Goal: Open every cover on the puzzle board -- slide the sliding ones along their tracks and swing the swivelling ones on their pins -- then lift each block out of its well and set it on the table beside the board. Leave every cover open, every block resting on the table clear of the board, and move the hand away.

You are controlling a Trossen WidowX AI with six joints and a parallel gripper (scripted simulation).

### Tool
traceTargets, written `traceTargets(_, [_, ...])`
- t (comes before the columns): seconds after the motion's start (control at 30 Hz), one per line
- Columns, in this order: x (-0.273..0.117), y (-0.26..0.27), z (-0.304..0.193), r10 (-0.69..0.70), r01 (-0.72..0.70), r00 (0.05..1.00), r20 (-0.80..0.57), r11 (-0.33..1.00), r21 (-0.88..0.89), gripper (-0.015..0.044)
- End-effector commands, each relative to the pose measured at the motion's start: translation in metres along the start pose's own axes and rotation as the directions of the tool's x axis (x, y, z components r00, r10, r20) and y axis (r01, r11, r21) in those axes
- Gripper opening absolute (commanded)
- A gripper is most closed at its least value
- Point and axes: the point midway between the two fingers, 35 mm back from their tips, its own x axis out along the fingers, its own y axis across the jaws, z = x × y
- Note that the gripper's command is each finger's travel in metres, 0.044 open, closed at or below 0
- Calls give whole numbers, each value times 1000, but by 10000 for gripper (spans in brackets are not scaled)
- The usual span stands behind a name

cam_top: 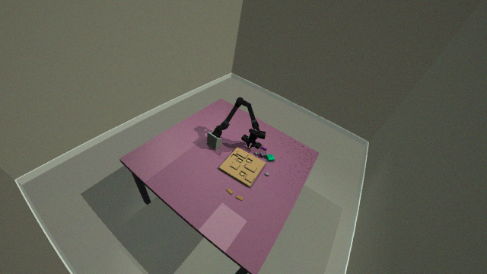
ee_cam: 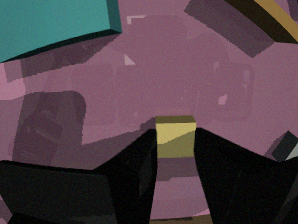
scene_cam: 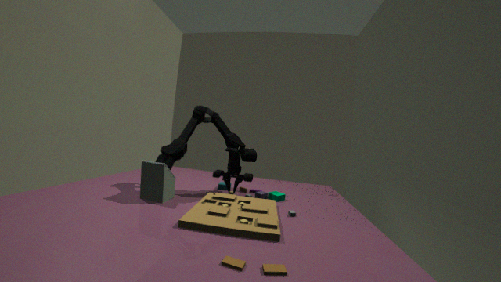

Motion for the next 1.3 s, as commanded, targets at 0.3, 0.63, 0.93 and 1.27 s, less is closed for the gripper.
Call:
traceTargets(0.3, [1,0,0,1,-1,1000,0,1000,2,290])
traceTargets(0.63, [-13,-1,-1,2,-2,1000,-4,1000,2,440])
traceTargets(0.93, [-41,-3,-3,3,-3,1000,-9,1000,5,440])
traceTargets(1.27, [-73,0,-3,4,-4,1000,-9,1000,9,440])
